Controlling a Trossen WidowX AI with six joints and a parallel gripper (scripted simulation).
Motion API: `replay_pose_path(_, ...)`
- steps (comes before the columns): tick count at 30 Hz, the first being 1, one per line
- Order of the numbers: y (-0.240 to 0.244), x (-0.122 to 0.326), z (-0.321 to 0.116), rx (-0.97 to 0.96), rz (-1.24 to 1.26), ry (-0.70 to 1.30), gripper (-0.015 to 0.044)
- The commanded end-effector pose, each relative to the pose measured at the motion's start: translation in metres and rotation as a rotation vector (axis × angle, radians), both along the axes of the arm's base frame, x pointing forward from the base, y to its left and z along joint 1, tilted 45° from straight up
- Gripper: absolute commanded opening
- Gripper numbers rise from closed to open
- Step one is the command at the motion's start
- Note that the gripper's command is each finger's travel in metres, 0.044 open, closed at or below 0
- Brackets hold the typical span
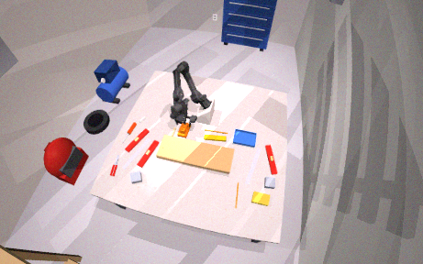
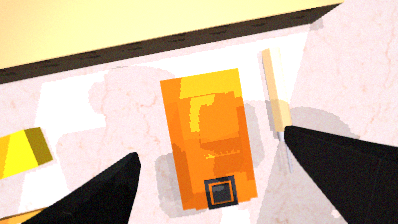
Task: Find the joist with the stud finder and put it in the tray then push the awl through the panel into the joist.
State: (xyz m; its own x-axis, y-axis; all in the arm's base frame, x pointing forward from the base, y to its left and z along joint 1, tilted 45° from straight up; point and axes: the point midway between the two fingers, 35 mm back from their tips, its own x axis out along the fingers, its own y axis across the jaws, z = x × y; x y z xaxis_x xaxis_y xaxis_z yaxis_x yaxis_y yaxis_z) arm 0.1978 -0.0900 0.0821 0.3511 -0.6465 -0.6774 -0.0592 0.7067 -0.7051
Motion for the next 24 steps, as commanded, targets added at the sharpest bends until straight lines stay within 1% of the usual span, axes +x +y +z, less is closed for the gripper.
replay_pose_path(1, -0.001, 0.0, 0.001, -0.002, 0.004, -0.001, 0.044)
replay_pose_path(24, -0.025, 0.004, -0.024, 0.001, 0.001, 0.001, 0.044)
